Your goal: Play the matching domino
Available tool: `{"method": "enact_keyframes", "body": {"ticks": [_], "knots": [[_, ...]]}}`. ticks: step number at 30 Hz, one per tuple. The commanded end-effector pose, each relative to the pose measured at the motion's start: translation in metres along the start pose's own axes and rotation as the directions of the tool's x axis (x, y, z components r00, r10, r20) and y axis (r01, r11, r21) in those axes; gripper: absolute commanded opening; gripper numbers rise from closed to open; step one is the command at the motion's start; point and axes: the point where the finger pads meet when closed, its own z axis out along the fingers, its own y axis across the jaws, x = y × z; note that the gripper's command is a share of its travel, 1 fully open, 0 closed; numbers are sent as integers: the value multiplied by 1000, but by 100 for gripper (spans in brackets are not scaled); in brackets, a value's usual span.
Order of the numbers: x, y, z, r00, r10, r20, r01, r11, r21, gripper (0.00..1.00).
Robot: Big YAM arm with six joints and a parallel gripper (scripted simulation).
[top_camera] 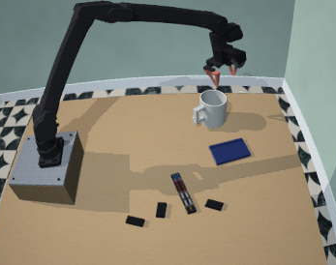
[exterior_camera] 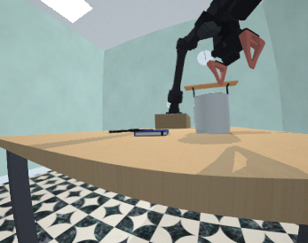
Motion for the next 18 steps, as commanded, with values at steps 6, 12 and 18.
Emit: {"method": "enact_keyframes", "body": {"ticks": [6,12,18], "knots": [[-2,3,-8,1000,2,3,-2,1000,-14,100],[-2,3,-8,1000,2,3,-2,1000,-14,100],[-5,4,-12,1000,-7,6,7,1000,-29,100]]}}
